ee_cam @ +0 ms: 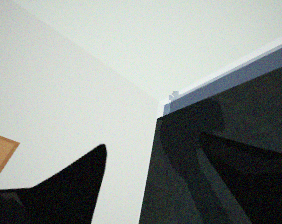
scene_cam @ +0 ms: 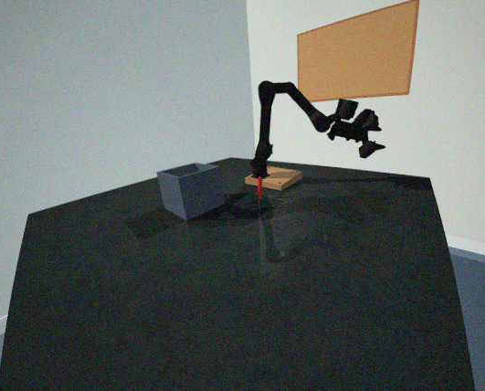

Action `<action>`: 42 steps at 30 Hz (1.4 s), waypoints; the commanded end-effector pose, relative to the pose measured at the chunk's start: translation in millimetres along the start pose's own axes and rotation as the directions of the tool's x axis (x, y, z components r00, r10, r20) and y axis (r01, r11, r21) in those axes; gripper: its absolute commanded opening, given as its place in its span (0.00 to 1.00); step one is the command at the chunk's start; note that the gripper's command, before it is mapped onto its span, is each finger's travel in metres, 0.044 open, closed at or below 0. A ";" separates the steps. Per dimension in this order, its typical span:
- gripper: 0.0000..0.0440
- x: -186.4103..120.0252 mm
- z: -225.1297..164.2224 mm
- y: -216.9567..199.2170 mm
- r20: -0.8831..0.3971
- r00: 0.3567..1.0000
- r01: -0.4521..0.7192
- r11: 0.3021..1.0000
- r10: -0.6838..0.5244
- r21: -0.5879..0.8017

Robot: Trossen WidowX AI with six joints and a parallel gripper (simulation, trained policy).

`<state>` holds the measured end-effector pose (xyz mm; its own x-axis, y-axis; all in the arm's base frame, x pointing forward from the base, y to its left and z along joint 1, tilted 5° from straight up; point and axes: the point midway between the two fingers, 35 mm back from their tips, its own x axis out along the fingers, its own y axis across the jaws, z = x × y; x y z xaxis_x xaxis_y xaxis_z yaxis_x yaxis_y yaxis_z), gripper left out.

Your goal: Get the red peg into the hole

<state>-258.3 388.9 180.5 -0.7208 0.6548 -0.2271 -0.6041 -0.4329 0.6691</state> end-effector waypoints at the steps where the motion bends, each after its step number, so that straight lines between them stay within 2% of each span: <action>1: 0.96 -2.1 2.6 -7.6 0.002 1.000 0.025 0.999 -0.025 0.021; 3: 1.00 -7.3 8.3 -23.5 0.005 0.997 0.077 0.995 -0.078 0.066; 10: 1.00 -32.3 31.7 -76.8 0.013 0.966 0.249 0.941 -0.259 0.228; 19: 1.00 -79.1 57.3 -137.7 0.005 0.880 0.427 0.796 -0.475 0.429; 31: 1.00 -159.8 74.4 -202.9 -0.061 0.708 0.552 0.498 -0.703 0.669; 42: 1.00 -245.6 75.3 -239.5 -0.162 0.531 0.523 0.172 -0.832 0.835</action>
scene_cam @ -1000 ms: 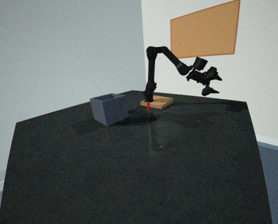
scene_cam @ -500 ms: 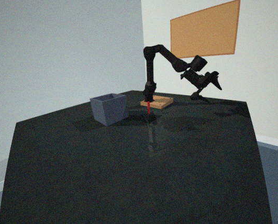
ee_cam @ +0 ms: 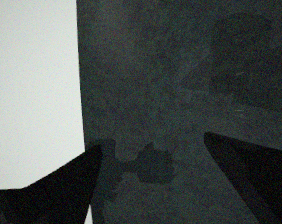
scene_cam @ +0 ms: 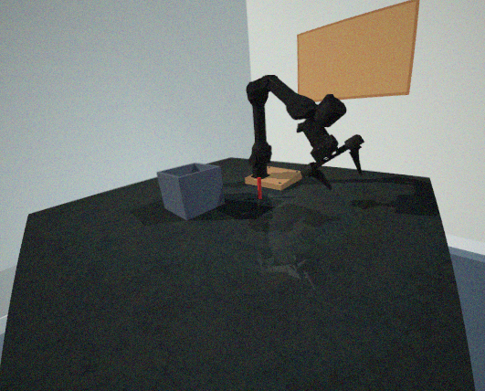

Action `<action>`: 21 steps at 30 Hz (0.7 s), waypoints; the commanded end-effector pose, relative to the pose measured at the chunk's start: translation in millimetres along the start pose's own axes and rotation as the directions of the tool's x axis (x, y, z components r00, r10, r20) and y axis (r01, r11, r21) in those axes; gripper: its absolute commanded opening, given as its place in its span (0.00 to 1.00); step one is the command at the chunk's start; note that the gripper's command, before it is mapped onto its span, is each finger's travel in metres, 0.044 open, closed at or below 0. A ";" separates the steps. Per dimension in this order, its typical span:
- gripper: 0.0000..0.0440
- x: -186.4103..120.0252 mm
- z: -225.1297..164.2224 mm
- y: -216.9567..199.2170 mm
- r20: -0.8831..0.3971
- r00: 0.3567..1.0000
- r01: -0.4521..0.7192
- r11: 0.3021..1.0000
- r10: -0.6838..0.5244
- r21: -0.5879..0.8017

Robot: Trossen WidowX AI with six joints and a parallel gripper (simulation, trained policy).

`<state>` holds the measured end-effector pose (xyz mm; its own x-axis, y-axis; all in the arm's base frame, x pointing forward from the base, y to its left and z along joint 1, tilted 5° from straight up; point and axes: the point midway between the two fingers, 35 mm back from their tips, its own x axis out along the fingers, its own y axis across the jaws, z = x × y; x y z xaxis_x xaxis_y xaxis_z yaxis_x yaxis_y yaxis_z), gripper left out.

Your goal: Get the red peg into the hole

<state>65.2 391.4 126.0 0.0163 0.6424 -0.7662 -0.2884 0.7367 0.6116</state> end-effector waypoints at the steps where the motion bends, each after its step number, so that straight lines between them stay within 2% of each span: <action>1: 1.00 -13.4 26.1 -20.0 0.041 0.996 0.069 0.990 -0.074 0.122; 6: 1.00 -30.1 49.6 -48.7 0.062 0.984 0.146 0.952 -0.168 0.269; 11: 1.00 -49.6 66.0 -78.1 0.061 0.965 0.208 0.886 -0.256 0.414; 21: 1.00 -95.7 76.9 -134.8 0.008 0.917 0.288 0.676 -0.399 0.678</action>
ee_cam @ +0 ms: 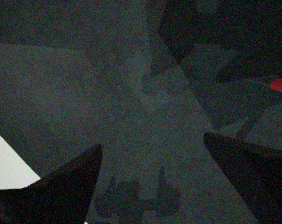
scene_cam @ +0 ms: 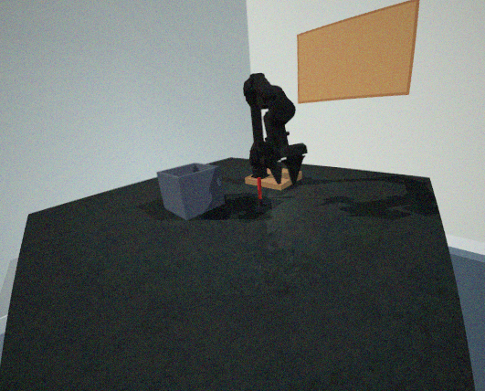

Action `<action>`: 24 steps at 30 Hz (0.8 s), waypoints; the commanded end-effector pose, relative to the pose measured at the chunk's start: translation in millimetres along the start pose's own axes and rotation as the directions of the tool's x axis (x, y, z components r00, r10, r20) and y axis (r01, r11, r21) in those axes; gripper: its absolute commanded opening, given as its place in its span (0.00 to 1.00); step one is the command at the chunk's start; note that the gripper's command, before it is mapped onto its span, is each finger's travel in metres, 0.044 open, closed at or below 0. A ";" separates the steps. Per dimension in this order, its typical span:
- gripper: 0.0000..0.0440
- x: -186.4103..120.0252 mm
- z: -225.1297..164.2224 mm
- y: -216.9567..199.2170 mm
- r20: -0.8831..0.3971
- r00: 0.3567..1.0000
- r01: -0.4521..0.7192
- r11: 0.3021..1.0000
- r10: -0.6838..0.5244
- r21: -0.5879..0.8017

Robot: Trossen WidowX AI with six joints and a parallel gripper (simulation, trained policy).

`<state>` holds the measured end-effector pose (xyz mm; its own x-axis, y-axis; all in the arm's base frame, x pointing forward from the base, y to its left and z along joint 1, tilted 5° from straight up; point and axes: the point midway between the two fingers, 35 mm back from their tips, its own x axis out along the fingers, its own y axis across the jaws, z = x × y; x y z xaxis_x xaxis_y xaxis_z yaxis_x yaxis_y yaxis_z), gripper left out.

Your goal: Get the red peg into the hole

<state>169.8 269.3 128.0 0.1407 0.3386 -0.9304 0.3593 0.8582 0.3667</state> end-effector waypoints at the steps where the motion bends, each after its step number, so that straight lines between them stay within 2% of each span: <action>1: 1.00 -13.4 18.2 -21.2 0.014 0.998 0.056 0.989 -0.058 0.135; 12: 1.00 -49.8 35.3 -86.2 -0.031 0.977 0.205 0.876 -0.213 0.436; 18: 1.00 -61.1 30.2 -109.2 -0.079 0.962 0.265 0.812 -0.263 0.521; 24: 1.00 -60.0 23.9 -125.5 -0.125 0.946 0.317 0.763 -0.301 0.563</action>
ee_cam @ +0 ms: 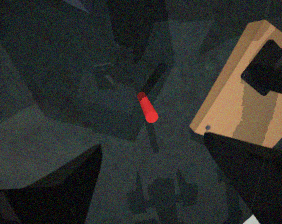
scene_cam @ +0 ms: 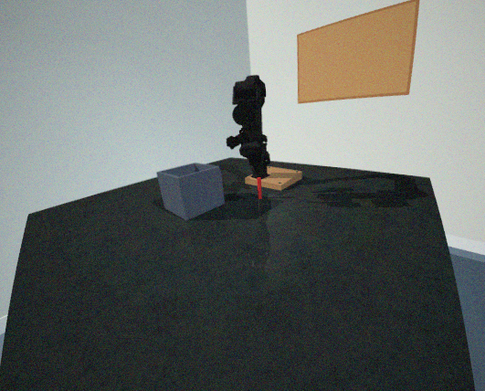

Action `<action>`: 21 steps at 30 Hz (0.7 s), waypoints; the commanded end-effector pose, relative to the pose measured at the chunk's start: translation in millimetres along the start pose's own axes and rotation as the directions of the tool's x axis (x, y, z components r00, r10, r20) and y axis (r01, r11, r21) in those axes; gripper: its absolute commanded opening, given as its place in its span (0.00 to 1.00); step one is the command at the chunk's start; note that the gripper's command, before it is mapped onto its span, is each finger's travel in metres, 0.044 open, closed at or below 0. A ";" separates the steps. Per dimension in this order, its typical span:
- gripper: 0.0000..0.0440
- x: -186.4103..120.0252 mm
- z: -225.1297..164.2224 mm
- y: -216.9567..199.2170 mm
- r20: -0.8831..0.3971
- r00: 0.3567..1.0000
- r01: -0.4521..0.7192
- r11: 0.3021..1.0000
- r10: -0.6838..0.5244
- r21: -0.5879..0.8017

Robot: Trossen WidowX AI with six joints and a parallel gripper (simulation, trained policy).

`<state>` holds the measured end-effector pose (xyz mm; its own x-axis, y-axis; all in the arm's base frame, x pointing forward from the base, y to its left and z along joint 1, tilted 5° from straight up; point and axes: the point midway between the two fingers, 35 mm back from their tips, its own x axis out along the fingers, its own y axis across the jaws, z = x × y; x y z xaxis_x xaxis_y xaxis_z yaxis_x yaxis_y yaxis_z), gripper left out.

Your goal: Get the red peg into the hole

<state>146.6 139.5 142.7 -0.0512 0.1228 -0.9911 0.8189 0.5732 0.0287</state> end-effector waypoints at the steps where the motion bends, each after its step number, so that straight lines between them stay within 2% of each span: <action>1: 1.00 6.0 2.3 -13.0 -0.015 0.999 0.047 0.998 -0.046 0.047; 21: 1.00 65.7 5.4 -14.4 -0.089 0.992 0.100 0.981 -0.086 0.165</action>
<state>135.7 135.1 88.6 -0.1578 0.1412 -0.9773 0.8836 0.4620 -0.0759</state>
